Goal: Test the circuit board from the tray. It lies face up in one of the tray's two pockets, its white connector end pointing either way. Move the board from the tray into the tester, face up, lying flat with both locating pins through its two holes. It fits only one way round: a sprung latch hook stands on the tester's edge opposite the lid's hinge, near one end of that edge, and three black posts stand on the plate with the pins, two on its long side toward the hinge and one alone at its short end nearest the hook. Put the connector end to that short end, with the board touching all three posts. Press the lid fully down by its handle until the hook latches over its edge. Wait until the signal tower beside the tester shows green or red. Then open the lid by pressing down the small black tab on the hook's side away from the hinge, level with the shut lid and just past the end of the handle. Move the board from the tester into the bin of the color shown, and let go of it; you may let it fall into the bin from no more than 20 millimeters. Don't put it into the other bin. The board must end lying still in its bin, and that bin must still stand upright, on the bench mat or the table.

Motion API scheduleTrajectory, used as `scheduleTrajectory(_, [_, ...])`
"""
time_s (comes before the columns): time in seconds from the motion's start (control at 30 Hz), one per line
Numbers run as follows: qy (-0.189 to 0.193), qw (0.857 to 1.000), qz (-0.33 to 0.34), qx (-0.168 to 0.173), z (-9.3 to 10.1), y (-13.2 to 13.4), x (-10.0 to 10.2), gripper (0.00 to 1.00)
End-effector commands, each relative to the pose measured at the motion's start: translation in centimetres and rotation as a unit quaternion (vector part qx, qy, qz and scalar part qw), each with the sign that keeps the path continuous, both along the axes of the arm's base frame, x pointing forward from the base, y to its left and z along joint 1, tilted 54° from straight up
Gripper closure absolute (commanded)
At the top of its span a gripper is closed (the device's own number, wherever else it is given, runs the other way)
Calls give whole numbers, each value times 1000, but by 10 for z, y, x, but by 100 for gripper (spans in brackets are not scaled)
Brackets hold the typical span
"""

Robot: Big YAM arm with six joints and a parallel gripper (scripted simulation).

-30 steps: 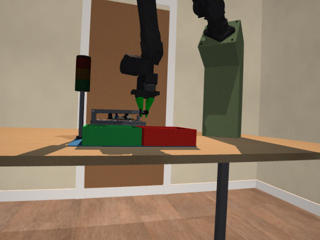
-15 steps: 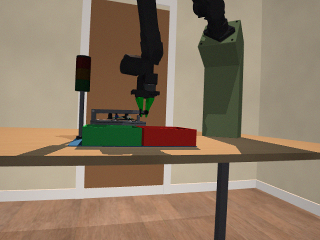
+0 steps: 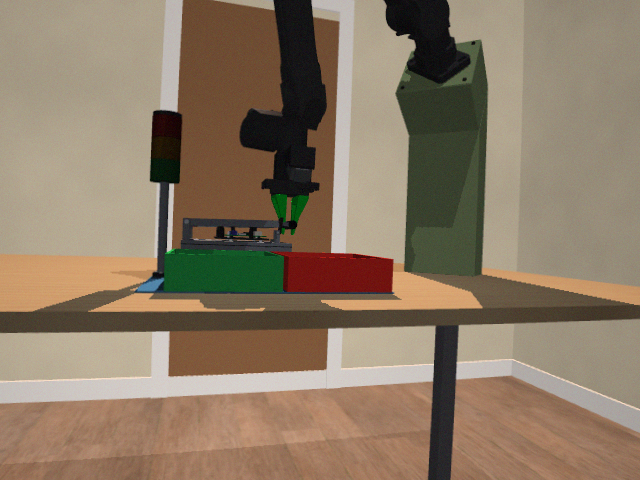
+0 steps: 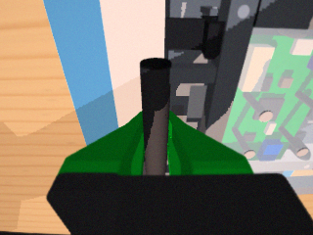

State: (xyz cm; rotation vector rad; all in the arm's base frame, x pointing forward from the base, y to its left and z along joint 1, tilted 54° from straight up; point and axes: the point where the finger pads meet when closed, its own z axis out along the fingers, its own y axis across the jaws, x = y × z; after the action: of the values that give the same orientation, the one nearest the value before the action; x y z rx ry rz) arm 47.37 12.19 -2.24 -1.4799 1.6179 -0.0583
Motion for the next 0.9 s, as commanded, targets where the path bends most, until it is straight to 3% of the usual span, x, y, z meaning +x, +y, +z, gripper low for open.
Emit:
scheduleTrajectory(0.0, [7, 1000, 6, 2, -11, 12, 6, 100])
scheduleTrajectory(0.87, [7, 1000, 6, 2, -13, 13, 7, 100])
